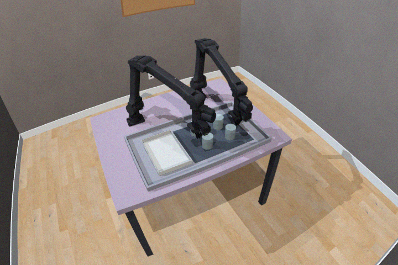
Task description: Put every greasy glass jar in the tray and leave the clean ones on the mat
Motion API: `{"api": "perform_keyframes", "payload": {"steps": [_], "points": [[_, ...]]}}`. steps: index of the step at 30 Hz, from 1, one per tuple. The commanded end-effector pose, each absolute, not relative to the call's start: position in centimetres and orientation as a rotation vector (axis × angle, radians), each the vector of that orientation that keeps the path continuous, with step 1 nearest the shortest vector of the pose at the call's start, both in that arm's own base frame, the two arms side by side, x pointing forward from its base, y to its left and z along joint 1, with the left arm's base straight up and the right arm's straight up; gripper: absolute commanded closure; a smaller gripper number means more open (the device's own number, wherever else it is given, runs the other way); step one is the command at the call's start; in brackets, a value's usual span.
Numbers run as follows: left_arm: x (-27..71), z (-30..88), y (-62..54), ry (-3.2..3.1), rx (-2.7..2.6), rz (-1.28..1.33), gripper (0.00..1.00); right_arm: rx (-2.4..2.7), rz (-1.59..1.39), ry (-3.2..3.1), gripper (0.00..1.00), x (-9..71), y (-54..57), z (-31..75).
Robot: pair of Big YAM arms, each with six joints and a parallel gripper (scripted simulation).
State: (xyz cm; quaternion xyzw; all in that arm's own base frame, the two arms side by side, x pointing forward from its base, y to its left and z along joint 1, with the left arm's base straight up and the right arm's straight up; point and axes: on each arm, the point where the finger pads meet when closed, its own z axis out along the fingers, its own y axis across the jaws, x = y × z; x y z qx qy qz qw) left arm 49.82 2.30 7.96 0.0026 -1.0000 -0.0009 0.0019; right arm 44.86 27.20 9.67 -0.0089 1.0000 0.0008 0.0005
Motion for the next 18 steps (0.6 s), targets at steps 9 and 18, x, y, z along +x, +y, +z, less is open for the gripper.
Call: {"api": "perform_keyframes", "payload": {"steps": [9,18], "points": [[52.8,8.0,2.9,-3.183,0.010,-0.002,0.90,-0.050,0.015,3.126,0.90,46.2,28.8,8.1],[52.0,8.0,3.1,-3.169,0.014,-0.001,0.56,-0.050,-0.007,3.150,0.90,45.5,27.3,5.4]]}}
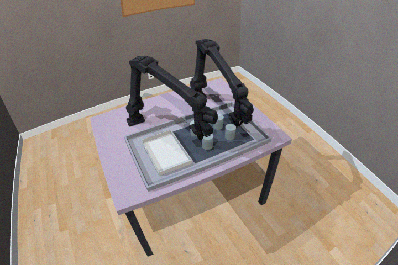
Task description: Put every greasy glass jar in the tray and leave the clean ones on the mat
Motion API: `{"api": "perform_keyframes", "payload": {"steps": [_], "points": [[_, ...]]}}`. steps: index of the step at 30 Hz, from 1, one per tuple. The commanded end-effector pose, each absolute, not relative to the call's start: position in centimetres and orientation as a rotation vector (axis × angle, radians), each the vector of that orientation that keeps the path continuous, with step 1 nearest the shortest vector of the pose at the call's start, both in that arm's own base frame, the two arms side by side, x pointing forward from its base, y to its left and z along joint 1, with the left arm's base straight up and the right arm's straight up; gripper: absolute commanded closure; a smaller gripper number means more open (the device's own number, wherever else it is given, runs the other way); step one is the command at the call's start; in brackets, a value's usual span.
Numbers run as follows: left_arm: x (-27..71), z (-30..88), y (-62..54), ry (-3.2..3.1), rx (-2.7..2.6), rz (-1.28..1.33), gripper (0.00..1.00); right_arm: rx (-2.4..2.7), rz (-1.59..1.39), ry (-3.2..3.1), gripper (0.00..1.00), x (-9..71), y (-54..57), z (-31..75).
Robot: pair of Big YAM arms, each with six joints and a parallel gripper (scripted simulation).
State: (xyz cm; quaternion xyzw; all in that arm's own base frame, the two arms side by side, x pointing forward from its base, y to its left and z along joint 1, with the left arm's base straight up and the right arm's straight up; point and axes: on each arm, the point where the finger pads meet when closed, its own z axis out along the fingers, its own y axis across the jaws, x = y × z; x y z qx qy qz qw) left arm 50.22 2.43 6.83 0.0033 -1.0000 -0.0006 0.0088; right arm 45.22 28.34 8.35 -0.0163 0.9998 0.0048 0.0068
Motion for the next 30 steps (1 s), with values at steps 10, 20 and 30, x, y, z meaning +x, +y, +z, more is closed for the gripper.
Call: {"api": "perform_keyframes", "payload": {"steps": [10,20,30], "points": [[51.6,7.8,2.8,-3.169,0.014,0.000,0.35,-0.065,0.022,3.119,0.68,46.3,29.3,7.1],[50.8,7.4,2.4,-3.155,0.010,0.001,0.35,-0.052,0.018,3.127,0.35,45.6,28.4,7.2],[51.0,7.8,2.4,-3.159,0.010,-0.001,1.00,-0.064,0.024,3.119,0.35,45.8,28.3,7.2]]}}
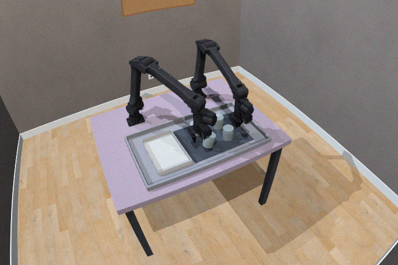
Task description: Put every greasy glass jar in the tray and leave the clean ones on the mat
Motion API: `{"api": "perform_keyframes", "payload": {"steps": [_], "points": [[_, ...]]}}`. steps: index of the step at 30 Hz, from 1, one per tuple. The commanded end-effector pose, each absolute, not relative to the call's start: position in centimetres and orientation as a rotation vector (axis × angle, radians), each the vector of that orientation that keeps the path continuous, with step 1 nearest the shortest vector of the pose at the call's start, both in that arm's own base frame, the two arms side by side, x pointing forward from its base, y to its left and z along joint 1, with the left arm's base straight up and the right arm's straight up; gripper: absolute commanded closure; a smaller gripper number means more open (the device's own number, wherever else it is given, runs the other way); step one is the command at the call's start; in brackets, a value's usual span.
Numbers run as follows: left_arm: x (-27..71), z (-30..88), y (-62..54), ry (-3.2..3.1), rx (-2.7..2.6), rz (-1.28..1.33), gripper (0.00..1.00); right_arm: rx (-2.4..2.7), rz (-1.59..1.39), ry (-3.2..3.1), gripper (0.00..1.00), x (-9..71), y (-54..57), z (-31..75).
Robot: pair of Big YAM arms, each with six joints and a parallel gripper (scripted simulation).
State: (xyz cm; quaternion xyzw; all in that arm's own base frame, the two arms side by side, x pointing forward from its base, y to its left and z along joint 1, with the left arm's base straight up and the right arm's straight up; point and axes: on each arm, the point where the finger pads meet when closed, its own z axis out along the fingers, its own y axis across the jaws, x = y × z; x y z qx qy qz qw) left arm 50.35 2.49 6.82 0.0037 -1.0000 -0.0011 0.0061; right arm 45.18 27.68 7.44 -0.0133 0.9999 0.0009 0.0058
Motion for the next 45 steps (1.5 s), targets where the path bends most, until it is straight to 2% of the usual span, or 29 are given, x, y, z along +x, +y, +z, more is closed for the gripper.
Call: {"api": "perform_keyframes", "payload": {"steps": [1,4,6,8,24,30,35,44,45], "points": [[51.0,7.8,2.4,-3.159,0.010,-0.001,1.00,-0.064,0.024,3.119,0.46,45.8,28.3,7.2],[51.0,7.8,2.4,-3.159,0.010,-0.001,1.00,-0.063,0.023,3.118,0.80,45.8,28.3,7.2],[51.0,7.8,2.4,-3.159,0.010,-0.001,1.00,-0.063,0.023,3.118,0.80,45.8,28.3,7.2],[51.0,7.8,2.4,-3.159,0.010,-0.001,1.00,-0.061,0.023,3.118,1.00,45.8,28.3,7.2],[52.8,14.2,2.2,-3.249,0.013,-0.005,1.00,-0.061,0.021,3.119,1.00,45.8,28.2,7.2],[52.4,19.5,2.0,-3.252,0.010,-0.004,1.00,-0.058,0.084,3.049,1.00,47.2,29.2,12.4],[51.4,15.6,2.4,-3.155,0.009,0.000,1.00,-0.053,0.087,3.046,1.00,46.9,29.2,15.2],[51.3,15.2,2.5,-3.150,0.009,0.000,1.00,-0.055,0.091,3.043,1.00,46.4,28.9,21.1],[51.7,16.2,2.4,-3.174,0.019,-0.001,0.89,-0.065,0.096,3.041,1.00,46.4,28.8,21.6]]}}
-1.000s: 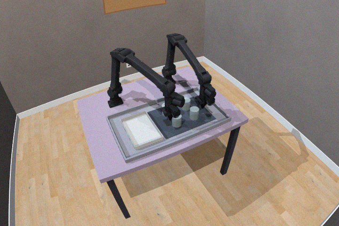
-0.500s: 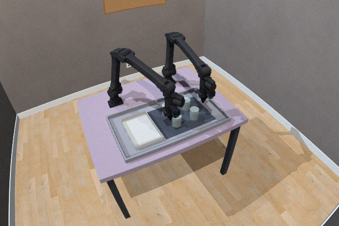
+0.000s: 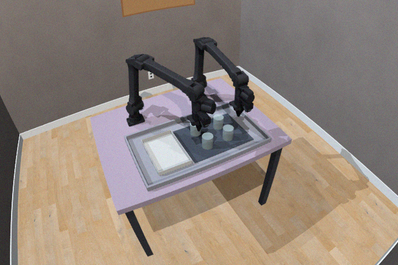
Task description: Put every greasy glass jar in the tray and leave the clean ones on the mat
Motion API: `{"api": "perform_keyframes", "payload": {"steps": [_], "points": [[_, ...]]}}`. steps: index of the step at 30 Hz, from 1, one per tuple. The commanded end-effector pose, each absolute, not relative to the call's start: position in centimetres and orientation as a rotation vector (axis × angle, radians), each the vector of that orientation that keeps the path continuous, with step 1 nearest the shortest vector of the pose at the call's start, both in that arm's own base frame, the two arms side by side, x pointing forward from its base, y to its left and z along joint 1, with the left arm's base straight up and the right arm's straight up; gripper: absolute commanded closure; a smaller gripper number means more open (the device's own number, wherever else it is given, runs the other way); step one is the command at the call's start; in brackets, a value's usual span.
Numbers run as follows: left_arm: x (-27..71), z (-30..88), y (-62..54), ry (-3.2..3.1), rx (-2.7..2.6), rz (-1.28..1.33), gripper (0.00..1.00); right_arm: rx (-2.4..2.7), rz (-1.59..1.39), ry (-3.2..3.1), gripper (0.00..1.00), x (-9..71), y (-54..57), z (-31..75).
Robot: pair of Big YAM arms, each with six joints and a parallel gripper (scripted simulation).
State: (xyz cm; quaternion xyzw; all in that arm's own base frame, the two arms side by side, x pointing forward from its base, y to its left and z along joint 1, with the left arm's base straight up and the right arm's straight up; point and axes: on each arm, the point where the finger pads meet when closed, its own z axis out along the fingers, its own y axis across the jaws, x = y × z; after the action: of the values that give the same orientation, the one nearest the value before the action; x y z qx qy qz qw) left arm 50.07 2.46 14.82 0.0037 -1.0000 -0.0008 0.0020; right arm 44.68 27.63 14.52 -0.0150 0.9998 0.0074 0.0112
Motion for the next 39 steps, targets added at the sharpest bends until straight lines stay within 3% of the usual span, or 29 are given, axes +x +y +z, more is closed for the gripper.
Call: {"api": "perform_keyframes", "payload": {"steps": [1,4,5,23,39], "points": [[51.5,16.2,2.0,-3.188,0.025,-0.001,0.77,-0.077,0.106,3.035,1.00,46.6,28.5,22.0],[50.9,16.0,1.1,-3.246,0.031,0.004,0.43,-0.127,0.147,3.024,1.00,46.7,28.2,20.9],[50.9,15.9,0.8,-3.276,0.034,0.006,0.40,-0.162,0.191,2.995,1.00,47.1,28.4,21.1],[50.5,13.5,-4.1,-3.720,0.034,0.021,0.40,-0.612,0.776,2.473,1.00,47.9,30.2,21.0],[50.2,12.8,-5.1,-3.799,-0.005,0.004,0.40,-0.974,0.935,1.836,1.00,44.5,29.0,24.0]]}}
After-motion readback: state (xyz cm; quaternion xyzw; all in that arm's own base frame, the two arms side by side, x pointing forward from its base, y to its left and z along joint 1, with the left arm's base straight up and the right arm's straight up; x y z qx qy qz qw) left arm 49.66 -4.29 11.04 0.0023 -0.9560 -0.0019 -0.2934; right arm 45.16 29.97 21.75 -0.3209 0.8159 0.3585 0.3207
